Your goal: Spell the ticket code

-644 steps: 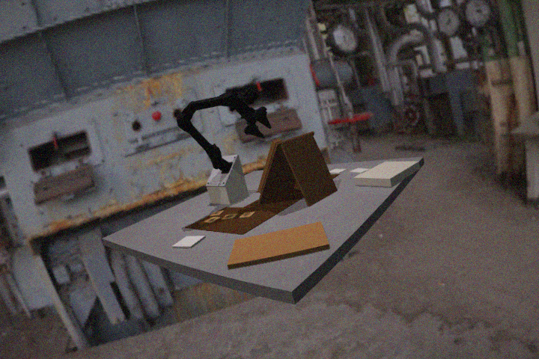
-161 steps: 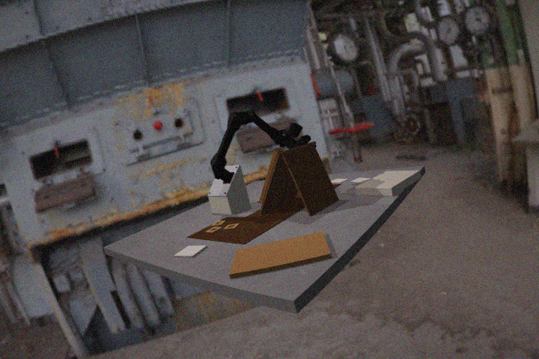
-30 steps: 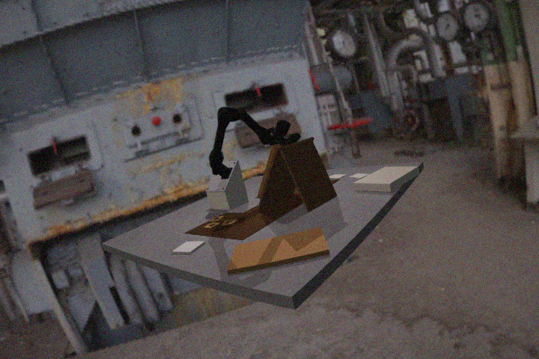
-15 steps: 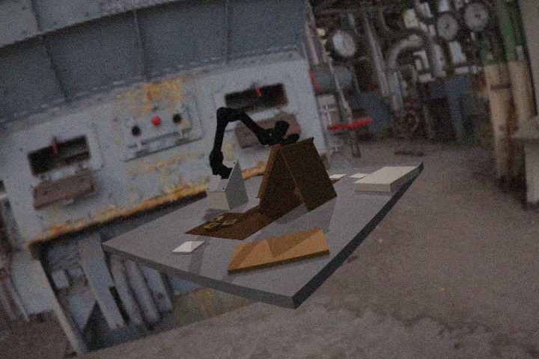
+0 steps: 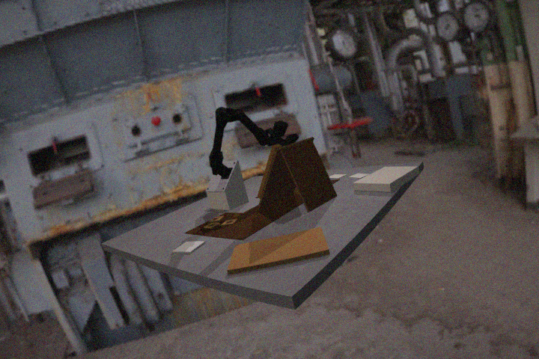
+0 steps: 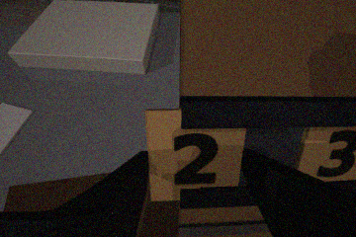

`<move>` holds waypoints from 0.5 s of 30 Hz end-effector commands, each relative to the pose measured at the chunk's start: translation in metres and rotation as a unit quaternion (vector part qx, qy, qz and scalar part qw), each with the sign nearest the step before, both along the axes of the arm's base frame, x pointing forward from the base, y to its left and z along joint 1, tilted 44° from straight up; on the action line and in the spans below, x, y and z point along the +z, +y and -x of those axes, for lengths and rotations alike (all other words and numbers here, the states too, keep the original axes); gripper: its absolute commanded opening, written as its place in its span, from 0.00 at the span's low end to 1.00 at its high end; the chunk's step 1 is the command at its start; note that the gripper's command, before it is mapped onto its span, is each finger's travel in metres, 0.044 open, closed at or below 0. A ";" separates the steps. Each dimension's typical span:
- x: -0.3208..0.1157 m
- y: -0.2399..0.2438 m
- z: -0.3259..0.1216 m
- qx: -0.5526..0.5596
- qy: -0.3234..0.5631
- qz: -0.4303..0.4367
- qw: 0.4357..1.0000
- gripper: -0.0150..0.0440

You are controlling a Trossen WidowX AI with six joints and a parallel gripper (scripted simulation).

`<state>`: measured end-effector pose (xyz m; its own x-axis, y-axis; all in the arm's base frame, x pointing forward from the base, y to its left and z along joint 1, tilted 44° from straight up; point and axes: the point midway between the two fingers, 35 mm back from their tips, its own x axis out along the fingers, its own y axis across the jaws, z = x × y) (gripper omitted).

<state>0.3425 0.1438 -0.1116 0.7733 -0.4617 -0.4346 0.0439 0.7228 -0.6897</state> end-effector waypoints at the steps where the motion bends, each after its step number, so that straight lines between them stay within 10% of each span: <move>1: 0.006 0.001 -0.002 0.002 -0.003 -0.003 1.000 0.25; 15: 0.009 -0.003 -0.002 0.002 -0.003 -0.003 1.000 0.25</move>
